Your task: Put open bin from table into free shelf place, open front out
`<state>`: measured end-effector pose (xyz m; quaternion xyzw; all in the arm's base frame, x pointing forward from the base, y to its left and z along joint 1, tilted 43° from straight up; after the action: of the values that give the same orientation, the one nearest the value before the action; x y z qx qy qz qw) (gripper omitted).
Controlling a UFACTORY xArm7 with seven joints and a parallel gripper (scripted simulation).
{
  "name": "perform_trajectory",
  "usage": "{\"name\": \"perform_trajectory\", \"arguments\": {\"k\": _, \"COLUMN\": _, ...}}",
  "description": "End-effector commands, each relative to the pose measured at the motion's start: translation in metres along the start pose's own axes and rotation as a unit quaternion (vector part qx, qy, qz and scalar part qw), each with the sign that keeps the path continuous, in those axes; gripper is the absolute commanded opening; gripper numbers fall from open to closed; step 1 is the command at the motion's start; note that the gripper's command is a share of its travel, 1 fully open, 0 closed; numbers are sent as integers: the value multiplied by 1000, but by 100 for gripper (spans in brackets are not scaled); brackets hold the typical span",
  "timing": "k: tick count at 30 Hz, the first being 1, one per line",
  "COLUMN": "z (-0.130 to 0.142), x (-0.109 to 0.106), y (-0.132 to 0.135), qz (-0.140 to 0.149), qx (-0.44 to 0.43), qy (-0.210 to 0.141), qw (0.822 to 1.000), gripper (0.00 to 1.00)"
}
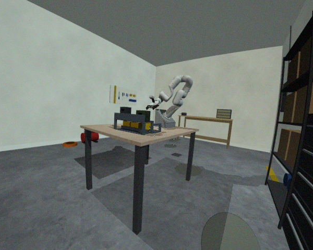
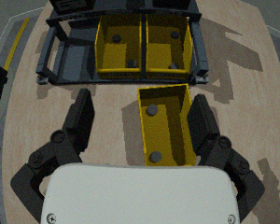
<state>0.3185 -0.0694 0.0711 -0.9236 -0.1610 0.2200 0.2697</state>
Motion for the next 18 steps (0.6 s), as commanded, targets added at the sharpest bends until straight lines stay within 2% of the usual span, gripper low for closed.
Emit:
{"name": "perform_trajectory", "arguments": {"k": 1, "z": -3, "x": 1, "y": 0, "qz": 4, "qx": 0, "qy": 1, "qw": 1000, "gripper": 100}}
{"name": "perform_trajectory", "arguments": {"k": 5, "z": -3, "x": 1, "y": 0, "qz": 4, "qx": 0, "qy": 1, "qw": 1000, "gripper": 100}}
{"name": "perform_trajectory", "arguments": {"k": 10, "z": -19, "x": 30, "y": -43, "qz": 4, "qx": 0, "qy": 1, "qw": 1000, "gripper": 100}}
{"name": "perform_trajectory", "arguments": {"k": 18, "z": -19, "x": 30, "y": -43, "qz": 4, "qx": 0, "qy": 1, "qw": 1000, "gripper": 100}}
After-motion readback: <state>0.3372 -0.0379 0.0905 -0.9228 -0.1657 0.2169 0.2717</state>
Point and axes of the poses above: the point where the finger pads meet when closed, its own x axis out along the fingers, its own y axis across the jaws, z = x × y, the point moved 4 cm from there along -x, back along the fingers, and after that the axes turned 12 degrees about -x, right-handed, at the moved point
